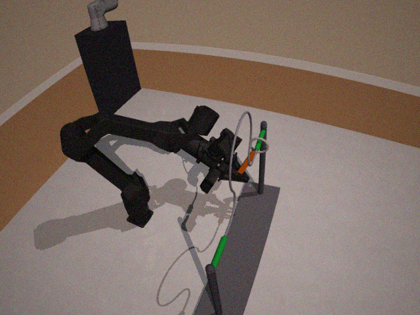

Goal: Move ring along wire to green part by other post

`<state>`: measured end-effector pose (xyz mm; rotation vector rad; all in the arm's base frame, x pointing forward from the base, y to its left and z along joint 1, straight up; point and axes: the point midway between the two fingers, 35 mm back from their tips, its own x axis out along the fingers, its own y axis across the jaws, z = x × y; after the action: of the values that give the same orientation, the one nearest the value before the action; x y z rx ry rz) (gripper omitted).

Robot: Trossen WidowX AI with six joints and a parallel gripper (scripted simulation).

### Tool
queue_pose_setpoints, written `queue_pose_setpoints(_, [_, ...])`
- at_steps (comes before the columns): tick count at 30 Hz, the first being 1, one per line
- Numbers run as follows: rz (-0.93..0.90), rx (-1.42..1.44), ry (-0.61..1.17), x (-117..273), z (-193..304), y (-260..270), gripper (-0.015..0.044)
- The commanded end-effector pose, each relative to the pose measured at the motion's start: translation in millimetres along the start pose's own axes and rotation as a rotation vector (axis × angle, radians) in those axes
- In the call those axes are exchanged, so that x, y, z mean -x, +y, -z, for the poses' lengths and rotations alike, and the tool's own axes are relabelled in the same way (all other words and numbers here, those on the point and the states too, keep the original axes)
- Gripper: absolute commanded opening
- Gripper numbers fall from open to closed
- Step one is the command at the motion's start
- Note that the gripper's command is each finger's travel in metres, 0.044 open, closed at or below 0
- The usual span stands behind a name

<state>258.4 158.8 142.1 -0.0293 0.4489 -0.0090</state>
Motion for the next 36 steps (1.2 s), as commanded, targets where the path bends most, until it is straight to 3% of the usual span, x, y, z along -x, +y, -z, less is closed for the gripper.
queue_pose_setpoints(1, [0.008,0.003,0.002,-3,7,-1,-0.0150])
queue_pose_setpoints(19, [0.008,0.003,0.002,-3,7,-1,-0.0150])
queue_pose_setpoints(31, [0.004,0.005,0.005,-1,7,0,0.0160])
queue_pose_setpoints(36, [0.006,0.003,0.011,12,8,2,0.0160])
